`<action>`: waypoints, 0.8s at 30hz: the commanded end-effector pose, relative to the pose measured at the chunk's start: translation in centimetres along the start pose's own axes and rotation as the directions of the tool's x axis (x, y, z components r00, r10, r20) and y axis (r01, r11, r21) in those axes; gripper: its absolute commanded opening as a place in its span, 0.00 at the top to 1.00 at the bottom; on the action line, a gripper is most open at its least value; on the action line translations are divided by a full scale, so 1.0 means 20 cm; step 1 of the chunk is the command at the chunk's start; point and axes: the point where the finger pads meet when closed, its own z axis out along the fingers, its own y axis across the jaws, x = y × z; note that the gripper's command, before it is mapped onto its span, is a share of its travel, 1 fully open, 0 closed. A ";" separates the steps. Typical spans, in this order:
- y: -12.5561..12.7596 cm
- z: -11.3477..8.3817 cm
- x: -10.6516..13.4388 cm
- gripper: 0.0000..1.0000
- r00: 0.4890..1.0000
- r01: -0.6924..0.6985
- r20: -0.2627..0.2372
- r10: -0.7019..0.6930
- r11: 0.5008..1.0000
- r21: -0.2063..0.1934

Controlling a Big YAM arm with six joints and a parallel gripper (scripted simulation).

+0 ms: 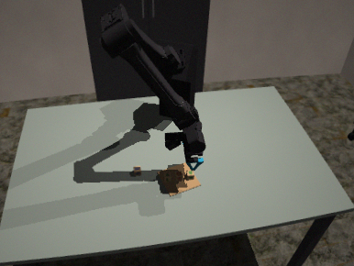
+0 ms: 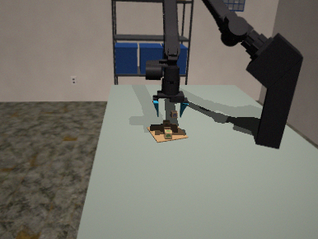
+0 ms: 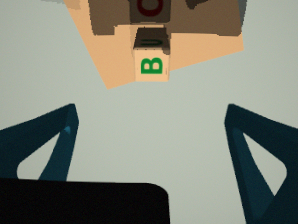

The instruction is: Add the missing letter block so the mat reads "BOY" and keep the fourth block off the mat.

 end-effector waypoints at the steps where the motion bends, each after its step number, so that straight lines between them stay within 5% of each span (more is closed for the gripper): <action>1: 0.01 -0.02 -0.01 0.00 1.000 -0.007 0.002 0.007 1.000 -0.005; 17: 0.01 -0.08 0.01 0.00 1.000 -0.005 -0.007 0.005 1.000 -0.010; 24: 0.01 -0.23 0.01 0.00 1.000 -0.005 -0.007 0.005 1.000 -0.010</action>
